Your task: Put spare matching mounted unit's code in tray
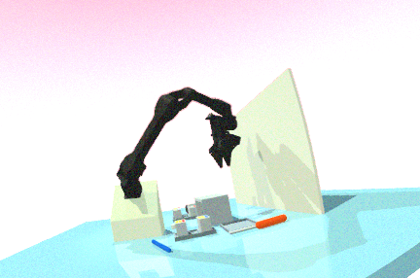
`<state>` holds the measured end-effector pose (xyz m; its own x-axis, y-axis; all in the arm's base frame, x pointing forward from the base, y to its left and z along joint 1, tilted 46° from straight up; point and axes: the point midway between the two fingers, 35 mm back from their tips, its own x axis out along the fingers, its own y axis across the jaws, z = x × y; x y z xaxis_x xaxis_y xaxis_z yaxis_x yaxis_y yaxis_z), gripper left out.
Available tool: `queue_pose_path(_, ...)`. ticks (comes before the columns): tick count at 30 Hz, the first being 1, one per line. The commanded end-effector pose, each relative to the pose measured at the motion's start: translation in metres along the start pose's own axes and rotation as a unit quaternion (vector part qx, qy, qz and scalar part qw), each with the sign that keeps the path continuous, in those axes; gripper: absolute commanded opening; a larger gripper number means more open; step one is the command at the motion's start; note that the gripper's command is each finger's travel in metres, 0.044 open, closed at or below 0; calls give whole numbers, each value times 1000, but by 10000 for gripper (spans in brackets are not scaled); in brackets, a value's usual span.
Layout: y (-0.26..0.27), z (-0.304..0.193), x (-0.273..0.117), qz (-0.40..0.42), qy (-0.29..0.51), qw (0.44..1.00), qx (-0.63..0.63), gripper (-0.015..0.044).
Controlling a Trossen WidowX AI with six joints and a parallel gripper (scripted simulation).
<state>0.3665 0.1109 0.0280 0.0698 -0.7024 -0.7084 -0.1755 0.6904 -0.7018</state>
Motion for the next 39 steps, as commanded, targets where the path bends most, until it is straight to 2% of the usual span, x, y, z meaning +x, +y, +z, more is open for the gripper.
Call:
queue_pose_path(1, -1, 1, 1, -7, 1, 1000, 6, 440)
queue_pose_path(13, -1, 1, 1, -7, 1, 1000, 6, 440)
queue_pose_path(15, 11, -3, 3, -5, 1, 999, -31, 440)
queue_pose_path(17, 41, -15, 9, -2, 0, 991, -137, 440)
queue_pose_path(19, 73, -31, 17, 1, -1, 968, -251, 440)
queue_pose_path(23, 106, -54, 28, 3, -2, 925, -379, 440)
queue_pose_path(30, 153, -103, 52, 8, 5, 803, -596, 440)
queue_pose_path(34, 169, -125, 63, 1, 3, 737, -676, 440)
queue_pose_path(39, 170, -126, 64, 0, 2, 732, -681, 440)
